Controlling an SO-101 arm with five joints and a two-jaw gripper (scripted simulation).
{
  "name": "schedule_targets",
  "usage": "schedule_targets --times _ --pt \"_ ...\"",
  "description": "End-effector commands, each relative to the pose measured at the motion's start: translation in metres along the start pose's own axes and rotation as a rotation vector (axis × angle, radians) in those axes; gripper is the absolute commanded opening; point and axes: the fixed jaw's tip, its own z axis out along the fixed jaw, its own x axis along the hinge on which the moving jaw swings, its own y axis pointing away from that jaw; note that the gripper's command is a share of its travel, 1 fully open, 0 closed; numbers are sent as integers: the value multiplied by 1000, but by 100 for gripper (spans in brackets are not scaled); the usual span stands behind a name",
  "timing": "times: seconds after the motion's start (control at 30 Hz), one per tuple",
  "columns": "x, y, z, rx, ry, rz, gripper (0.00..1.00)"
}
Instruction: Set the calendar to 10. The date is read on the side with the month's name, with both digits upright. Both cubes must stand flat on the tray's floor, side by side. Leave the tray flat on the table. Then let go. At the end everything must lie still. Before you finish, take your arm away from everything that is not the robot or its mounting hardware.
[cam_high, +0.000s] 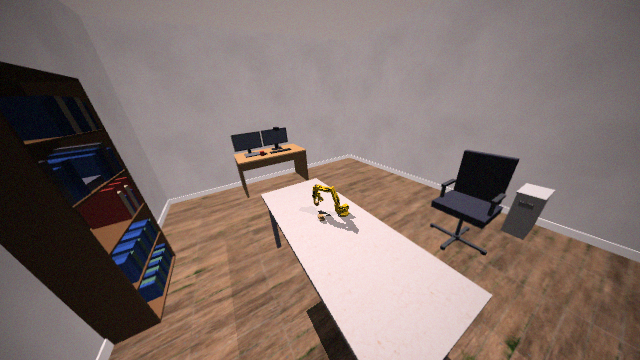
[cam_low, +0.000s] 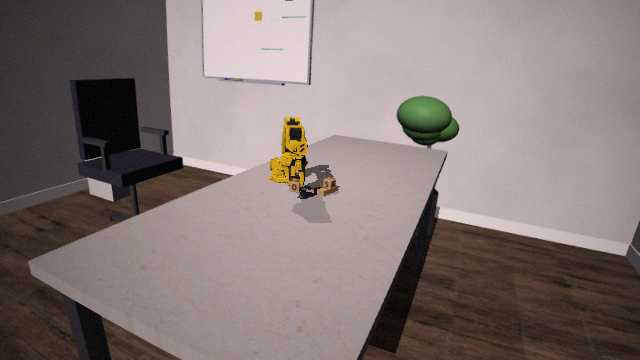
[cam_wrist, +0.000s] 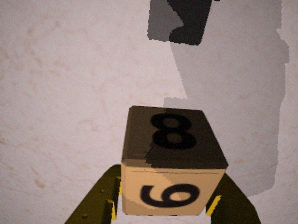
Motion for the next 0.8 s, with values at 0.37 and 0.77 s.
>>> schedule_targets --times 0.37,0.77 --pt "3 -2 -15 48 60 469 0" --pt "0 -4 -14 60 50 887 0"
